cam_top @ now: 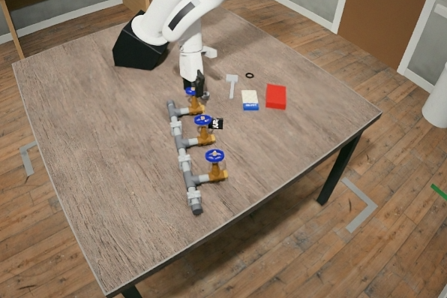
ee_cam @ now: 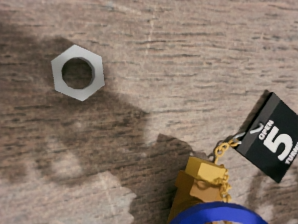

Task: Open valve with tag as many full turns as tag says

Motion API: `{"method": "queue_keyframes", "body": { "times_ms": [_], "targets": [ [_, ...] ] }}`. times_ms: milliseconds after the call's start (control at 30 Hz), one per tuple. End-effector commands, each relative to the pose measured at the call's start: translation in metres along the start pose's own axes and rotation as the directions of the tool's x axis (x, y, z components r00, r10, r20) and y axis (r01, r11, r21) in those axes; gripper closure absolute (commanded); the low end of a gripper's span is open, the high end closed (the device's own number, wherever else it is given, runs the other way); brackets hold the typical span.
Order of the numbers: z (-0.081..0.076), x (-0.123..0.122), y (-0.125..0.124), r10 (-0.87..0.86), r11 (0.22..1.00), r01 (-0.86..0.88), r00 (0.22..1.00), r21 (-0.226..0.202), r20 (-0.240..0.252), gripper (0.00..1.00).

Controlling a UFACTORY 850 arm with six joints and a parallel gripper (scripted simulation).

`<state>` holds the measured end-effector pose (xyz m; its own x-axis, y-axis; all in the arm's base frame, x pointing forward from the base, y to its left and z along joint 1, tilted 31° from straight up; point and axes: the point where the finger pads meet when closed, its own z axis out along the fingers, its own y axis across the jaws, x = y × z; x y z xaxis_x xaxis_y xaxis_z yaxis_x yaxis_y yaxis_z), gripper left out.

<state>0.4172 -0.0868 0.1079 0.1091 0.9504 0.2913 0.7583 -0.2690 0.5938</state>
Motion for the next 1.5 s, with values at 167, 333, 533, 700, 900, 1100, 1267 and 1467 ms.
{"method": "queue_keyframes", "body": {
  "times_ms": [167, 333, 533, 700, 900, 1100, 1267, 1467],
  "targets": [
    [-0.0001, -0.0001, 0.0004, 0.011, 1.000, -0.011, 1.000, -0.001, 0.000, 0.00],
    [-0.0001, -0.0001, 0.0004, 0.081, 0.997, -0.081, 0.997, -0.001, 0.000, 0.00],
    [-0.0001, -0.0001, 0.0004, 0.280, 0.960, -0.280, 0.960, -0.001, 0.000, 0.00],
    [-0.0001, -0.0001, 0.0004, 0.424, 0.906, -0.424, 0.906, -0.001, 0.000, 0.00],
    [-0.0001, -0.0001, 0.0004, 0.674, 0.738, -0.674, 0.738, -0.005, 0.000, 0.00],
    [-0.0001, -0.0001, 0.0004, 0.846, 0.533, -0.846, 0.533, -0.016, -0.003, 0.00],
    [-0.0001, -0.0001, 0.0004, 0.940, 0.342, -0.939, 0.342, -0.021, -0.008, 0.00],
    [-0.0001, -0.0001, 0.0004, 0.995, 0.094, -0.995, 0.095, -0.029, -0.018, 0.00]
  ]
}}
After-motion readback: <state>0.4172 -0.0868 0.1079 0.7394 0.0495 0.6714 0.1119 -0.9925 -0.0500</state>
